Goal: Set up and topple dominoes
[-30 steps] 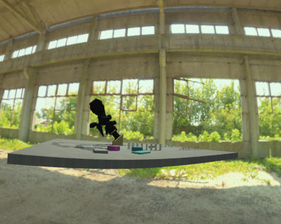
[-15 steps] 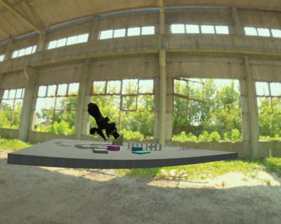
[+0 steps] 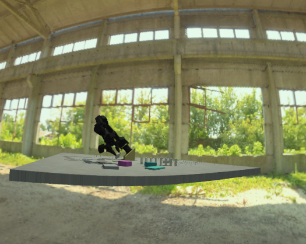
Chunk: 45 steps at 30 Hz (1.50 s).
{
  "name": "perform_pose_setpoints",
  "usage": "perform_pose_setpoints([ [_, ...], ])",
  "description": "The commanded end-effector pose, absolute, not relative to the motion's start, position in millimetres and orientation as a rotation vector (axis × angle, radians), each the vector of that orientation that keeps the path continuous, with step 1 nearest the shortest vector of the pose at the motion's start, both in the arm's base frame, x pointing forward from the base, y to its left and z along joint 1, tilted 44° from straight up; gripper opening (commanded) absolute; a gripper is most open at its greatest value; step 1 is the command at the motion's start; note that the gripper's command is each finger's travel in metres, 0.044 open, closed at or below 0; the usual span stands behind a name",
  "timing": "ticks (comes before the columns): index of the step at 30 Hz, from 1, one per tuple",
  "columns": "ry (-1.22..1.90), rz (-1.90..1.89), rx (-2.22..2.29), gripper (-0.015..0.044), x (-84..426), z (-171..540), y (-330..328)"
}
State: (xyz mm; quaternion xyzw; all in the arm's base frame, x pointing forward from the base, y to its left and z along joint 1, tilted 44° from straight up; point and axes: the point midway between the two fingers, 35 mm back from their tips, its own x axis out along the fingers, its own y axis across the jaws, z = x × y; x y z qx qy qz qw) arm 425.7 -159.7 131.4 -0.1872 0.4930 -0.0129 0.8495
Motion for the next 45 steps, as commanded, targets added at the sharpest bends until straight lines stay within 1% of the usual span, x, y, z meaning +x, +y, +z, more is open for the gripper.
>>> perform_pose_setpoints([
  [1,0.975,0.003,-0.397,0.0107,425.5,131.6,-161.0],
  [21,0.610,0.122,-0.494,0.0107,411.8,146.7,-166.8],
  [45,0.179,0.220,-0.754,0.0107,363.4,174.1,-154.0],
])
